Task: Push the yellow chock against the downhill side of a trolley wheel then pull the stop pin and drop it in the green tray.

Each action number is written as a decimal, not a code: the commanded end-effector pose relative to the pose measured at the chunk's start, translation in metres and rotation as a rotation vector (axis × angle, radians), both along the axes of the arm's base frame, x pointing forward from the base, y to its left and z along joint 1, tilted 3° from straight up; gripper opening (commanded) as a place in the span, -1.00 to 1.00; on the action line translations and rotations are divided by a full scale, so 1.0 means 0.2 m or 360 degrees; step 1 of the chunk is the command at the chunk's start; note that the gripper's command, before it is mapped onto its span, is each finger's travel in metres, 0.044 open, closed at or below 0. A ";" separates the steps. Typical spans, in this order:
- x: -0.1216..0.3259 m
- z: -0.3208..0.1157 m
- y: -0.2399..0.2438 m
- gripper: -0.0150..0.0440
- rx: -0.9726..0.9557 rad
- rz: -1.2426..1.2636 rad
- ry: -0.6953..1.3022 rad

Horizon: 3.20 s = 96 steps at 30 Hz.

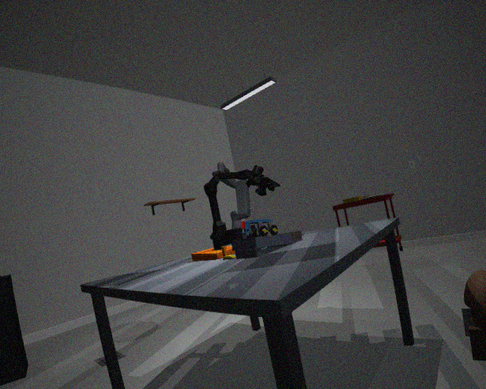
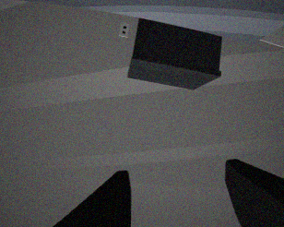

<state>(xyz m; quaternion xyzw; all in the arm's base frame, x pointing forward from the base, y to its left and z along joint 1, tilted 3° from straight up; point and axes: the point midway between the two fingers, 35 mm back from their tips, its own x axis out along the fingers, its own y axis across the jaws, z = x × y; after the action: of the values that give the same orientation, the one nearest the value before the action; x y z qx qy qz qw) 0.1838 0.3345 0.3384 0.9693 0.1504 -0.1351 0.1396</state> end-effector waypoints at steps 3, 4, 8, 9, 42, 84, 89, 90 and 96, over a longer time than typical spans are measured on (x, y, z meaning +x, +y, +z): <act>0.20 -0.07 -0.16 0.15 0.0000 -0.0155 0.0111; 0.23 -0.08 -0.18 0.15 0.0001 -0.0182 0.0130; 0.34 -0.13 -0.31 0.15 0.0007 -0.0295 0.0208; 0.37 -0.15 -0.34 0.15 0.0009 -0.0323 0.0228; 0.64 -0.58 -1.52 0.15 0.0366 -0.1347 0.0956; 0.03 -1.03 -2.15 0.15 0.1341 -0.2280 0.1794; 0.04 -1.12 -2.15 0.15 0.1341 -0.2280 0.1794; 0.04 -1.14 -2.15 0.15 0.1341 -0.2280 0.1794; 0.04 -1.23 -2.15 0.15 0.1341 -0.2279 0.1795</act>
<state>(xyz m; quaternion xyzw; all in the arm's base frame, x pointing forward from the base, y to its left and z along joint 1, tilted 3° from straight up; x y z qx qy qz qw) 0.1924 -0.0964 0.1015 0.5986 -0.3886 -0.5617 -0.4185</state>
